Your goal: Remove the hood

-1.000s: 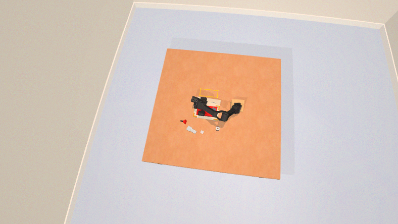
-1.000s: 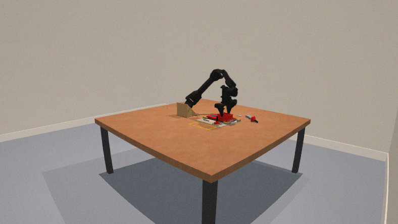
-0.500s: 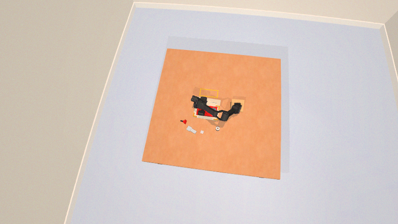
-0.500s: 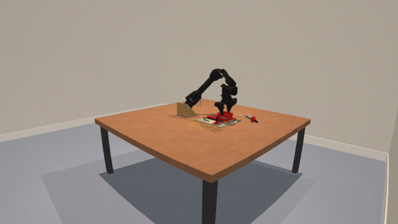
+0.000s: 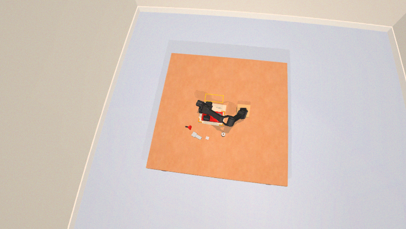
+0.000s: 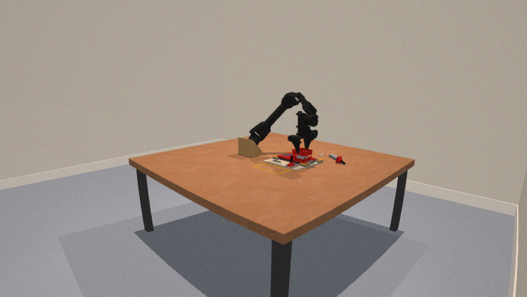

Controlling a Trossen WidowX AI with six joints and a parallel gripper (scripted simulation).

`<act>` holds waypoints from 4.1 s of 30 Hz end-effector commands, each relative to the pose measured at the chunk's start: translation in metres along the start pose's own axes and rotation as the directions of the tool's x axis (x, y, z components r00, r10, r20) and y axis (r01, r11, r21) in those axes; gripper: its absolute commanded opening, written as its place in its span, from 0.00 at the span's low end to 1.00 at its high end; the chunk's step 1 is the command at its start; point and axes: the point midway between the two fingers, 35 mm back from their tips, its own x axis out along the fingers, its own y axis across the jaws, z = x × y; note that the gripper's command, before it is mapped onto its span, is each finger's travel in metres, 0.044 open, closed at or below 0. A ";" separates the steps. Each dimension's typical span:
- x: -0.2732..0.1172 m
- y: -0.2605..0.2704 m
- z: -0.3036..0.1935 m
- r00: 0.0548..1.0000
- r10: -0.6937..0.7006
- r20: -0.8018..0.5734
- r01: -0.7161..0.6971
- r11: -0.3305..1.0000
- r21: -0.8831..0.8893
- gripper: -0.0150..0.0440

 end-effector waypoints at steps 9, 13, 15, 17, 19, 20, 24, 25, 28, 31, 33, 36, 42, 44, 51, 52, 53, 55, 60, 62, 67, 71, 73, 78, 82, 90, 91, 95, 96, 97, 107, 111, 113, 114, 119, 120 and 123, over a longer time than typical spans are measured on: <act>-0.032 -0.001 0.002 1.000 -0.008 0.001 0.008 1.000 -0.007 0.25; -0.048 0.000 0.001 1.000 -0.007 0.001 0.007 1.000 -0.006 0.25; -0.049 0.000 0.001 1.000 -0.007 0.001 0.007 1.000 -0.006 0.25; -0.043 -0.005 0.002 1.000 -0.005 0.006 0.005 1.000 0.000 0.25; -0.044 -0.019 0.003 1.000 -0.010 0.007 0.010 1.000 0.000 0.25; -0.045 -0.027 0.004 1.000 -0.012 0.008 0.012 1.000 0.001 0.25; -0.048 -0.057 0.004 1.000 -0.021 0.009 0.021 1.000 0.001 0.25; -0.048 -0.065 0.004 1.000 -0.022 0.009 0.022 1.000 0.002 0.25; -0.049 -0.088 0.002 1.000 -0.030 0.007 0.030 1.000 0.000 0.25; -0.050 -0.111 -0.001 0.999 -0.035 0.004 0.035 0.999 -0.001 0.25; -0.050 -0.125 -0.004 0.999 -0.037 0.003 0.037 0.999 -0.002 0.25; -0.051 -0.147 -0.010 0.999 -0.036 0.001 0.036 0.999 -0.003 0.25; -0.052 -0.190 -0.025 1.000 -0.024 0.001 0.024 1.000 -0.005 0.25; -0.052 -0.202 -0.030 1.000 -0.019 0.001 0.019 1.000 -0.006 0.25; -0.051 -0.207 -0.032 1.000 -0.018 0.001 0.018 1.000 -0.006 0.25; -0.050 -0.207 -0.032 1.000 -0.018 0.001 0.018 1.000 -0.006 0.25; -0.049 -0.207 -0.032 1.000 -0.018 0.001 0.018 1.000 -0.006 0.25; -0.048 -0.207 -0.032 1.000 -0.018 0.002 0.018 1.000 -0.006 0.25; -0.043 -0.207 -0.032 1.000 -0.018 0.002 0.018 1.000 -0.006 0.25; -0.041 -0.208 -0.031 1.000 -0.018 0.002 0.018 1.000 -0.006 0.25; -0.036 -0.208 -0.031 1.000 -0.018 0.002 0.018 1.000 -0.006 0.25; -0.033 -0.208 -0.031 1.000 -0.018 0.002 0.018 1.000 -0.007 0.25; -0.031 -0.208 -0.031 1.000 -0.018 0.002 0.018 1.000 -0.007 0.25; -0.026 -0.208 -0.030 1.000 -0.018 0.002 0.018 1.000 -0.007 0.25; -0.023 -0.208 -0.030 1.000 -0.018 0.002 0.018 1.000 -0.007 0.25; -0.015 -0.208 -0.030 1.000 -0.018 0.002 0.018 1.000 -0.007 0.25; -0.014 -0.208 -0.030 1.000 -0.018 0.002 0.018 1.000 -0.007 0.25; -0.011 -0.208 -0.030 1.000 -0.018 0.002 0.018 1.000 -0.007 0.25; -0.010 -0.208 -0.030 1.000 -0.018 0.002 0.018 1.000 -0.007 0.25; -0.009 -0.208 -0.030 1.000 -0.017 0.002 0.018 1.000 -0.007 0.25; 0.000 -0.208 -0.030 1.000 -0.017 0.002 0.017 1.000 -0.007 0.25; 0.004 -0.208 -0.031 1.000 -0.017 0.002 0.017 1.000 -0.007 0.25; 0.006 -0.208 -0.031 1.000 -0.017 0.002 0.017 1.000 -0.007 0.25; 0.007 -0.208 -0.031 1.000 -0.017 0.002 0.017 1.000 -0.007 0.25; 0.011 -0.208 -0.031 1.000 -0.016 0.002 0.016 1.000 -0.007 0.25; 0.012 -0.208 -0.031 1.000 -0.016 0.002 0.016 1.000 -0.007 0.25; 0.015 -0.208 -0.031 1.000 -0.016 0.002 0.016 1.000 -0.007 0.25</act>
